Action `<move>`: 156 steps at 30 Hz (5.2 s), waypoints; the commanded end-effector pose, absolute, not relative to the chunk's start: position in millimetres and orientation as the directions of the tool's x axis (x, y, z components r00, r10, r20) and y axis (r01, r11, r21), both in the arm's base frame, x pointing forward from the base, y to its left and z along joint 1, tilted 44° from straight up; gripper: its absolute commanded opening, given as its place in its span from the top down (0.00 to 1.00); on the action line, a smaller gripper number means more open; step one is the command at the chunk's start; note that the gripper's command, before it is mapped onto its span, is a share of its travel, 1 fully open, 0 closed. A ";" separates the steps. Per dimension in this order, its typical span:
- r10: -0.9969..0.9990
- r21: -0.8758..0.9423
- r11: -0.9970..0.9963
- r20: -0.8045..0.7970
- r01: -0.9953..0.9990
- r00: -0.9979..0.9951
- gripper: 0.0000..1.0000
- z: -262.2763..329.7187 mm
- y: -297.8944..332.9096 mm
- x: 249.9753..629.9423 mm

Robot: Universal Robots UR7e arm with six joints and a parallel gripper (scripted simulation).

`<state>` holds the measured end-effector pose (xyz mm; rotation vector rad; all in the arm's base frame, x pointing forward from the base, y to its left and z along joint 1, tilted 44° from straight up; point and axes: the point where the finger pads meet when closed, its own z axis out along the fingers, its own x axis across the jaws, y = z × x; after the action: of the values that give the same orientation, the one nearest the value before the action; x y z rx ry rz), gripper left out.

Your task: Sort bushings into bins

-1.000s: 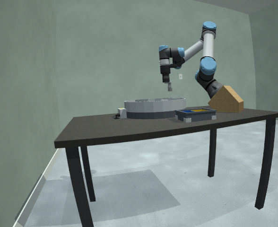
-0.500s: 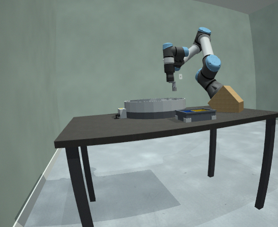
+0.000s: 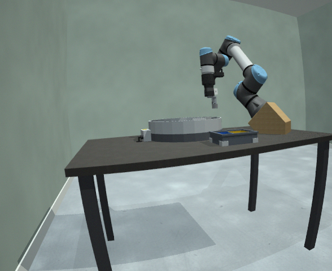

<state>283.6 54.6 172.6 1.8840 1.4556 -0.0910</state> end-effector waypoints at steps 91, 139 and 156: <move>0.802 0.504 -0.086 -0.476 0.859 0.359 1.00 -43.8 231.0 349.7; 0.802 0.504 -0.085 -0.476 0.859 0.359 1.00 -73.6 207.7 364.5; 0.802 0.504 -0.085 -0.476 0.859 0.359 1.00 -79.8 202.7 367.6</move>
<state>367.3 202.5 -79.8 1.8858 1.4471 -0.0996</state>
